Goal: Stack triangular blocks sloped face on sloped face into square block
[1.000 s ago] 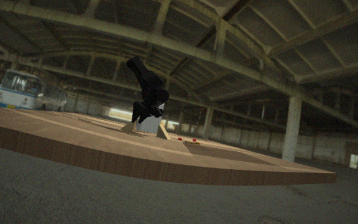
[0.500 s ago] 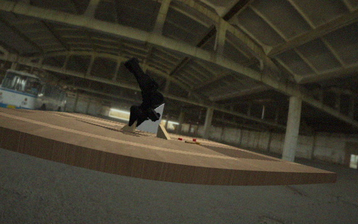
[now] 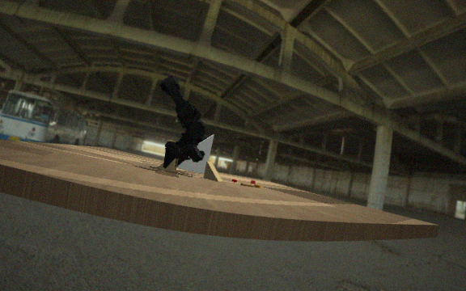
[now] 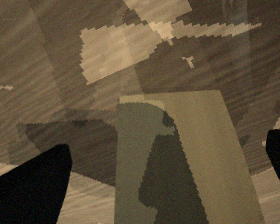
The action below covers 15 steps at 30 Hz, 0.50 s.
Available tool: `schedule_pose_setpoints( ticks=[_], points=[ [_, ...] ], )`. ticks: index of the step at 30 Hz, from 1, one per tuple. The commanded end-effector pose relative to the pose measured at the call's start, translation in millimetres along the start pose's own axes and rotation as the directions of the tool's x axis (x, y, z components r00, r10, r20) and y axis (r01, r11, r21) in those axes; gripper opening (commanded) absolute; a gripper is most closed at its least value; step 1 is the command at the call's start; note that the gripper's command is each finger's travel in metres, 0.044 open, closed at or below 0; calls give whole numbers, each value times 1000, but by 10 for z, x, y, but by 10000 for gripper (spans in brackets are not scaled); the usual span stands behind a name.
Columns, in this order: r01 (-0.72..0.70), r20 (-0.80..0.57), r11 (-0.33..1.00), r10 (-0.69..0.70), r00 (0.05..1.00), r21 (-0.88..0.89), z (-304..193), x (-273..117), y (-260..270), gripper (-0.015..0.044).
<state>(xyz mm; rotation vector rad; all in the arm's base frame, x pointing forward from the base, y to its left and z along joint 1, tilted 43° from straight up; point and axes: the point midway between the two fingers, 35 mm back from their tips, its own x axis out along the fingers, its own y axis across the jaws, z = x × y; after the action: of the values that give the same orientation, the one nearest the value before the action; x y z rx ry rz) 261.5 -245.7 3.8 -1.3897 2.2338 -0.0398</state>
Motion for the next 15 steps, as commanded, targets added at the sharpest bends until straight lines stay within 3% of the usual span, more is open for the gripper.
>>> schedule_pose_setpoints(
  ticks=[1, 10, 15],
  points=[
    [3, -6, 1000, -2, 1000, 2, -29, 25, -4, 387],
    [3, -6, 1000, -2, 1000, 2, -29, 25, -4, 151],
    [3, -6, 1000, -2, 1000, 2, -29, 25, -4, 118]
  ],
)
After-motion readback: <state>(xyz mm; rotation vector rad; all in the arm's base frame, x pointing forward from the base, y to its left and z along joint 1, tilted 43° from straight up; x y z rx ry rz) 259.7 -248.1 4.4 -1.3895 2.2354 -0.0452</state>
